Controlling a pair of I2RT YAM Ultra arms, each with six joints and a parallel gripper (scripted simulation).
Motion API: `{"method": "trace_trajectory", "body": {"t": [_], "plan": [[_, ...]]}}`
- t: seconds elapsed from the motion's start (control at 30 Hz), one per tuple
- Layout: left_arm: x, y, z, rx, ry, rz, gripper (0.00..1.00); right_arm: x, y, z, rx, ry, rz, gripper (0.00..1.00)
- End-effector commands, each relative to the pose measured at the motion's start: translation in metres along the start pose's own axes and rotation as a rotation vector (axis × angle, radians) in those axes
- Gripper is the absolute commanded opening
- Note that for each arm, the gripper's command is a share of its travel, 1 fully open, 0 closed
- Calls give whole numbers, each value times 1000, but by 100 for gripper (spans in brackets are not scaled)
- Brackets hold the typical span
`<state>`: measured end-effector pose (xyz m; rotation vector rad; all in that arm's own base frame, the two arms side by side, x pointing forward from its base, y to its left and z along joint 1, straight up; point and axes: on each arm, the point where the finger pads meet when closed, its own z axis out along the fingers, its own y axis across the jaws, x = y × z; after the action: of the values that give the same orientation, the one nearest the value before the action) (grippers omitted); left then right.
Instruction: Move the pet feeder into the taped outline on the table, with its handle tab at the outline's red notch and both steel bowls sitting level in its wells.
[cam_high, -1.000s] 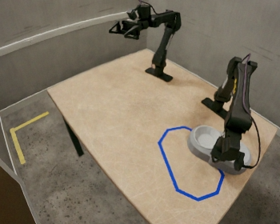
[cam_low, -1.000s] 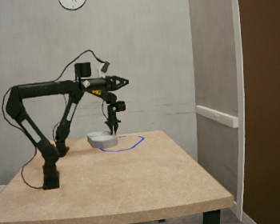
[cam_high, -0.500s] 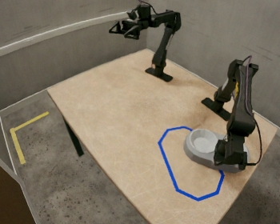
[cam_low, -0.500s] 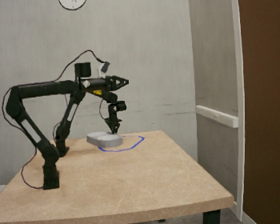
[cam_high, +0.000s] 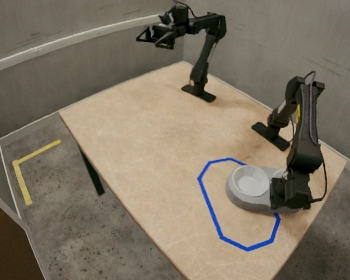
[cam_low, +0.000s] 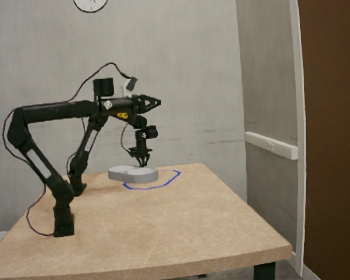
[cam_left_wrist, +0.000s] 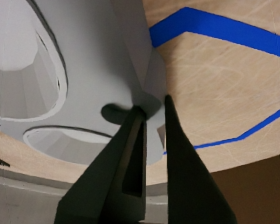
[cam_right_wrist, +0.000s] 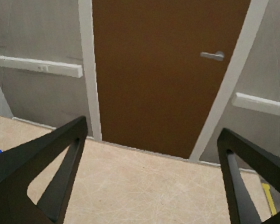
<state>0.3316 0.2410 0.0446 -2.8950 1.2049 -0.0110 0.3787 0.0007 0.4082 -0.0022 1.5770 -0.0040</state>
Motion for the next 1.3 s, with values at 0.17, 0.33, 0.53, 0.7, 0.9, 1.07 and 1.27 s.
{"method": "trace_trajectory", "body": {"t": [0.17,0.33,0.53,0.7,0.9,1.07,1.27], "plan": [[-7,-6,-1,-3,2,-183,16,-25,2,-10,-1,-56,11,100],[-9,-8,-1,-2,5,-263,16,-25,2,-10,-1,-56,11,100],[-11,-12,-1,11,13,-364,16,-25,2,-10,-1,-56,11,100],[-5,-2,1,1,11,-295,16,-25,2,-10,-1,-56,11,100],[-5,-5,-2,9,5,-293,47,-25,2,-10,-1,-56,11,100],[-5,-5,-2,9,5,-293,47,-25,2,-10,-1,-56,11,100],[-5,-5,-2,9,5,-292,47,-25,2,-10,-1,-56,11,100]]}}
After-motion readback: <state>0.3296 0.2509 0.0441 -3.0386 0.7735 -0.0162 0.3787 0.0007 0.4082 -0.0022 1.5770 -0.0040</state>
